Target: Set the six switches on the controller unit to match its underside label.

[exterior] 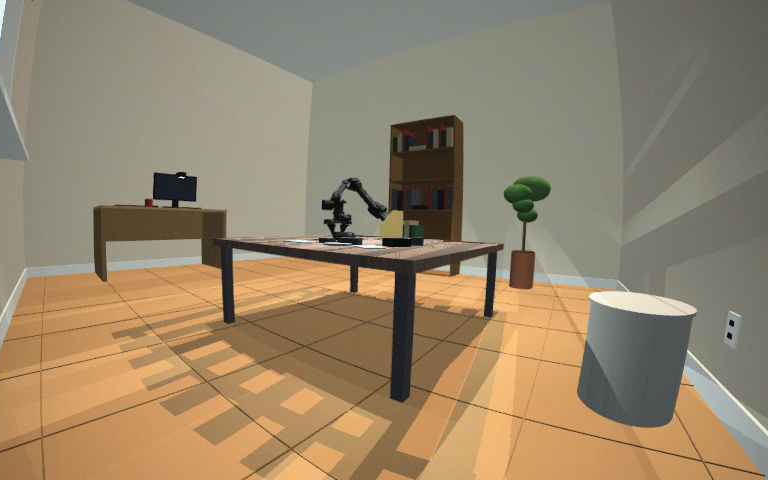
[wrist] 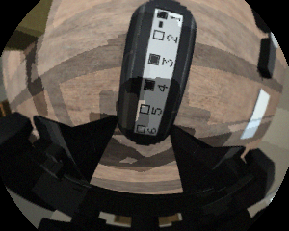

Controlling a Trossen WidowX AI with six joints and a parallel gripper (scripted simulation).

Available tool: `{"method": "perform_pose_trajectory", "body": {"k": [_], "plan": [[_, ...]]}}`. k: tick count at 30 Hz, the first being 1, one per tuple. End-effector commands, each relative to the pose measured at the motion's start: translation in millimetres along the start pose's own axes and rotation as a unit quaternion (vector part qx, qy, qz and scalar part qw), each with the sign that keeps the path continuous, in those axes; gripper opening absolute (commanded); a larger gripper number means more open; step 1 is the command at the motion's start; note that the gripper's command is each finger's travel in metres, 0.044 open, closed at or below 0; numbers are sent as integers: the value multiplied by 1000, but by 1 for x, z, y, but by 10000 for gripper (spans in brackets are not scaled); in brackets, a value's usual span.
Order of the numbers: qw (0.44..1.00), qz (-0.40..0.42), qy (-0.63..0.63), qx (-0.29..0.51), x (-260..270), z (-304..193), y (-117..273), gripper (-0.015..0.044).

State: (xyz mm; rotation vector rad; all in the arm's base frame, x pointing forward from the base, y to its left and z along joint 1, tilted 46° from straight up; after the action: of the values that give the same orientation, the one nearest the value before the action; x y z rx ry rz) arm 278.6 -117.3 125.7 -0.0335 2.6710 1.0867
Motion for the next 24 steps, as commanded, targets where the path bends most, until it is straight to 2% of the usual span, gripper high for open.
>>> {"method": "perform_pose_trajectory", "body": {"k": [1, 24], "plan": [[1000, -1, 3, -2, 0, 3, 4, 336], [1000, -1, 3, -3, 1, 7, 17, 335]]}}
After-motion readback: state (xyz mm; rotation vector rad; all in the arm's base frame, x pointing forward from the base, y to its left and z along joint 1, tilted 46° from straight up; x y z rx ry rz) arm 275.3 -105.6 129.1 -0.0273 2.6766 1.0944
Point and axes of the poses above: the point midway between the two fingers, 35 mm back from their tips, its own y axis back along the fingers, its own x axis across the jaws, z = x × y, the point moved 4 cm from there along y, back along the fingers, and after that the axes turned 13 degrees about -y, right-handed, at the moved point
